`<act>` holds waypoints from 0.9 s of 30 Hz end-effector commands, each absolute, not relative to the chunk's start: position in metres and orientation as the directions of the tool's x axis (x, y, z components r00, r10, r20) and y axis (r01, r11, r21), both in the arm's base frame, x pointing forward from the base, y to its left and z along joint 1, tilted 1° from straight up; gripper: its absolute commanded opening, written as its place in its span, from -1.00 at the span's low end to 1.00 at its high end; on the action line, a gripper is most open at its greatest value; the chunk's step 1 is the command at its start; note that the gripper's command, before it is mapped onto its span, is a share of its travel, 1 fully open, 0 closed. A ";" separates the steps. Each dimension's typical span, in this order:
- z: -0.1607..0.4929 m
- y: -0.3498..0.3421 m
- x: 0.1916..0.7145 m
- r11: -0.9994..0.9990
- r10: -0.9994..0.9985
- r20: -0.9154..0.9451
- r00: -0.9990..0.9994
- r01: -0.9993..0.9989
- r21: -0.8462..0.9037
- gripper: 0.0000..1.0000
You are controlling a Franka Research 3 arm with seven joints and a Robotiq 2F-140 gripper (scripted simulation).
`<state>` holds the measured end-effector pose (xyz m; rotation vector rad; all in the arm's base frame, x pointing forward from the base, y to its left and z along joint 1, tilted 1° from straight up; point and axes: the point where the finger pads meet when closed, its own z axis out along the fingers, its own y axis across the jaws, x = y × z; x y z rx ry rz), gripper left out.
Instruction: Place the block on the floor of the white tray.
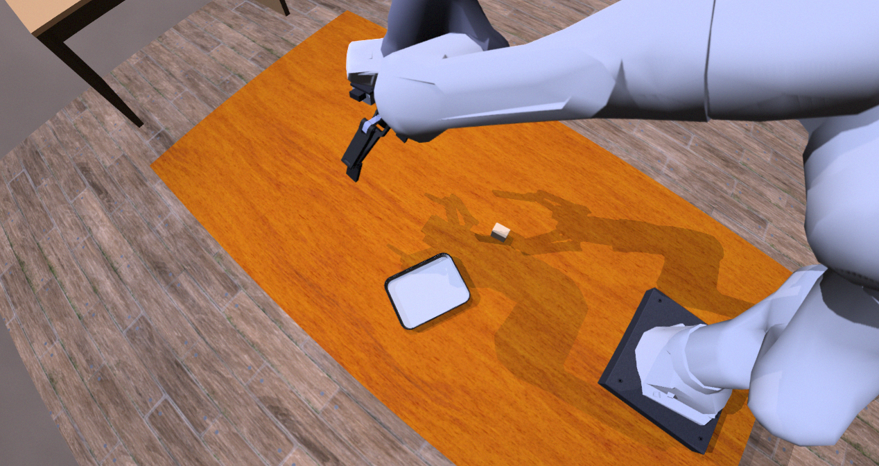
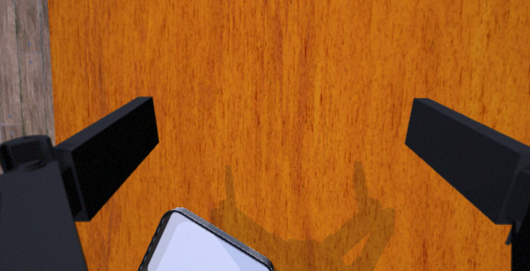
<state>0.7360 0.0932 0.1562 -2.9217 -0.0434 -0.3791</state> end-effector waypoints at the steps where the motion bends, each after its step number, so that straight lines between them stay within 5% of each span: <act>1: 0.156 0.093 0.736 -0.981 0.004 0.256 0.967 0.054 -0.189 1.00; 17: 0.156 0.093 0.736 -0.981 0.004 0.256 0.967 0.054 -0.189 1.00; 18: 0.156 0.093 0.736 -0.981 0.004 0.256 0.967 0.054 -0.188 -0.16; 22: 0.146 0.082 0.715 -0.985 0.021 0.235 0.972 0.061 -0.163 -0.16; 27: 0.109 0.043 0.626 -0.992 0.086 0.143 0.986 0.097 -0.076 -0.16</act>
